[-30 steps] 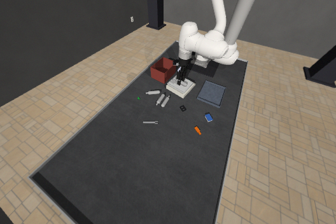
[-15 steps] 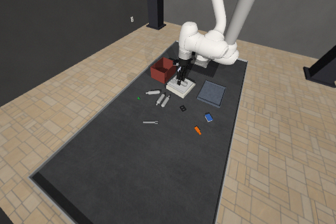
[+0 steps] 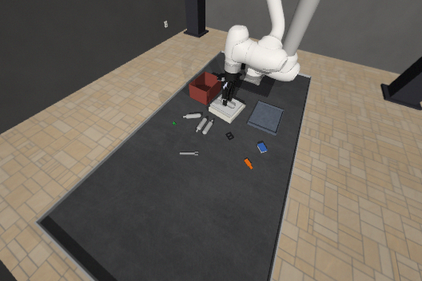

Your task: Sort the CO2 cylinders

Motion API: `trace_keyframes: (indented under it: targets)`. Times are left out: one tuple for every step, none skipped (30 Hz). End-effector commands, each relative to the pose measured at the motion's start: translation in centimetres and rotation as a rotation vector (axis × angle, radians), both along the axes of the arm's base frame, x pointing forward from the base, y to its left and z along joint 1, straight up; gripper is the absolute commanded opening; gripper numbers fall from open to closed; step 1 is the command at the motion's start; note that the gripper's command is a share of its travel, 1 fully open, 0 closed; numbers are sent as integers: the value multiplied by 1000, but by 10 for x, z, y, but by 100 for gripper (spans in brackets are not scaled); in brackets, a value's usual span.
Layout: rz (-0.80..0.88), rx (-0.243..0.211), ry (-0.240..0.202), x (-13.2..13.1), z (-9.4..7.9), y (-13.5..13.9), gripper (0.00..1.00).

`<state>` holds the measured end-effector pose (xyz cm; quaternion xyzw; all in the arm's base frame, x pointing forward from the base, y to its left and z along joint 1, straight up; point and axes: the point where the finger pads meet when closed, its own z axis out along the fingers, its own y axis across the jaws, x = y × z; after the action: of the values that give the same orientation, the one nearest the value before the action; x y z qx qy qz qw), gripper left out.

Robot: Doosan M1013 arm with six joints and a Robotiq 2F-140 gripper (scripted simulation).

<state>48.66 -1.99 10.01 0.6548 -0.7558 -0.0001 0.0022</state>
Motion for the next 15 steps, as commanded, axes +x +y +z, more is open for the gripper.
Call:
trace_keyframes:
  targets:
    - [0, 0, -1, 1, 13, 0, 40]
    - [0, 0, -1, 1, 13, 0, 40]
    - [0, 0, -1, 1, 13, 0, 40]
    - [0, 0, -1, 1, 19, 0, 40]
    - [0, 0, -1, 1, 25, 0, 40]
    - [0, 0, -1, 1, 31, 0, 40]
    - [0, 0, -1, 1, 37, 0, 40]
    - [0, 0, -1, 1, 44, 0, 40]
    - [0, 0, -1, 1, 51, 0, 40]
    - [0, 0, -1, 1, 57, 0, 40]
    - [0, 0, -1, 1, 64, 0, 40]
    - [0, 0, -1, 1, 70, 0, 40]
    - [0, 0, -1, 1, 75, 0, 40]
    - [0, 0, -1, 1, 80, 0, 40]
    - [0, 0, -1, 1, 85, 0, 40]
